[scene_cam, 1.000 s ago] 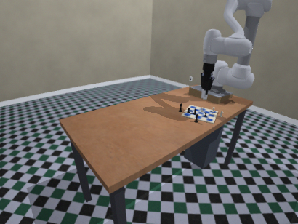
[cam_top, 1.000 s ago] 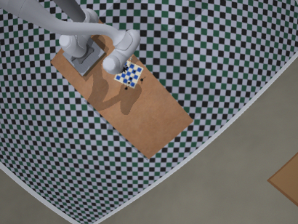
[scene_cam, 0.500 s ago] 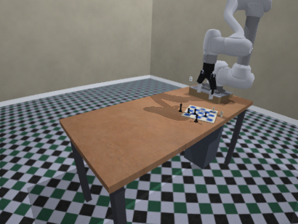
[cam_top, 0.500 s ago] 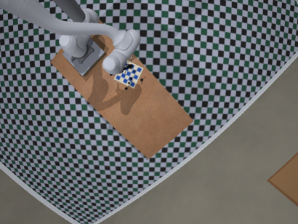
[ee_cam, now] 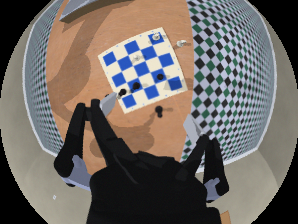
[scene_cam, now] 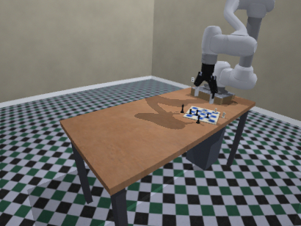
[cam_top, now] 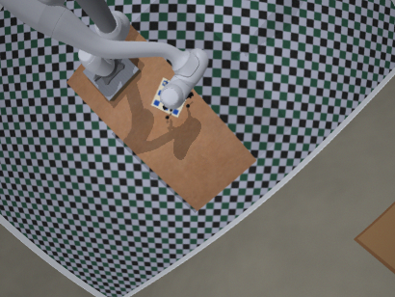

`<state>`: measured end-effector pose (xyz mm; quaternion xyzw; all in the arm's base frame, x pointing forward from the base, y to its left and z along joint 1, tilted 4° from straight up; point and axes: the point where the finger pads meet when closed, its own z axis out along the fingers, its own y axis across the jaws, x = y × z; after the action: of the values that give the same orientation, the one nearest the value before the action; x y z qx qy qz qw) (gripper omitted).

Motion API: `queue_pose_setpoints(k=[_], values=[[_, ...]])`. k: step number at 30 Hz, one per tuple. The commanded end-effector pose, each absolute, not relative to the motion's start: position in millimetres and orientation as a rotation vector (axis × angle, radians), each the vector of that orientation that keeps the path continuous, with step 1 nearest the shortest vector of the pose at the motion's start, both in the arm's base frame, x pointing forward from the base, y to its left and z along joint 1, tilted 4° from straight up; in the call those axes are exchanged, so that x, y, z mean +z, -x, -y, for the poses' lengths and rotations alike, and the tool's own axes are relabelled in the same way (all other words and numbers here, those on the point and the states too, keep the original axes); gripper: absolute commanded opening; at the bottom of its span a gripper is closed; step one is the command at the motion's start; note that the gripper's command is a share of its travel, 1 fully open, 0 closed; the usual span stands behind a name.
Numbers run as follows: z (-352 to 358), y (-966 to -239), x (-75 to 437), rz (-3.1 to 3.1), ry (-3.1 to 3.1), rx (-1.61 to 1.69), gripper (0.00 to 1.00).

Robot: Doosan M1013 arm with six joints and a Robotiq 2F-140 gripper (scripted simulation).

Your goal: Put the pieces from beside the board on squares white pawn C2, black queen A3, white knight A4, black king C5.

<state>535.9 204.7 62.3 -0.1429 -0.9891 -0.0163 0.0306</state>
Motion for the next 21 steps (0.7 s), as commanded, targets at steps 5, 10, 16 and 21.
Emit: queue_pose_setpoints(k=[5, 10, 16, 21], values=[[-228.5, -589.0, 58.1, 3.054, 0.366, -0.051, 0.25], [-228.5, -589.0, 58.1, 3.054, 0.366, -0.051, 0.25], [-228.5, -589.0, 58.1, 3.054, 0.366, -0.051, 0.25], [-228.5, -589.0, 58.1, 3.054, 0.366, -0.051, 0.25]])
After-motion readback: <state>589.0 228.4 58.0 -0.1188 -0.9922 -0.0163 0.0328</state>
